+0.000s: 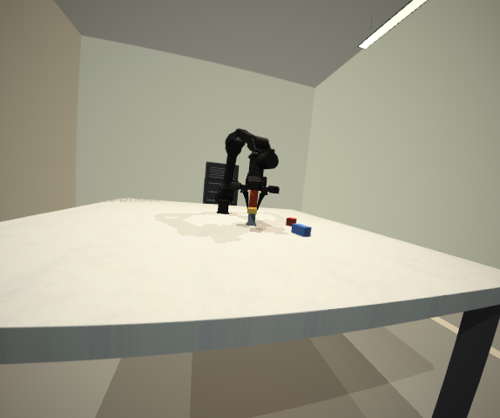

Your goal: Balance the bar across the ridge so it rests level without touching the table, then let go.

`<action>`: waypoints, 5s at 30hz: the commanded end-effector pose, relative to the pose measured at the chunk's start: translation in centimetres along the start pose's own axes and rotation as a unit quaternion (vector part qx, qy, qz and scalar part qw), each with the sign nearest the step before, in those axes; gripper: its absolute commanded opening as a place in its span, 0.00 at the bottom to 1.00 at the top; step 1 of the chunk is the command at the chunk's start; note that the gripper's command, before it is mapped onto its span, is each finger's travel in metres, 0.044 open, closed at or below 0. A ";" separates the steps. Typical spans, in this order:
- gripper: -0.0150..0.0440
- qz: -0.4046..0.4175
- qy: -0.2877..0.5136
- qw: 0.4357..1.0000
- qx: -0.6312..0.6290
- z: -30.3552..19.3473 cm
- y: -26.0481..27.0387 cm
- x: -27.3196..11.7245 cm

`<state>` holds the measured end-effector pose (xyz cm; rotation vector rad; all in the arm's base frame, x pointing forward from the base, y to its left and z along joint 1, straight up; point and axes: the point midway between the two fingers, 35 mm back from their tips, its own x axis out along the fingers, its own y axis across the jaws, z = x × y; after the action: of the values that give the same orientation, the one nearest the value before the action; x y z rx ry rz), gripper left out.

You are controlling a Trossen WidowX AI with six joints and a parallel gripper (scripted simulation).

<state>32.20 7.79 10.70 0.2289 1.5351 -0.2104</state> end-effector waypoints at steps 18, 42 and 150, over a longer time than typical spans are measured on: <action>0.25 -0.001 -0.001 1.000 0.003 0.0 0.0 0.2; 0.25 -0.001 -0.001 1.000 0.003 0.0 0.0 0.4; 0.54 0.001 -0.002 1.000 0.001 0.1 0.0 0.4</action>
<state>32.28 7.75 10.29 0.2313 1.5297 -0.2102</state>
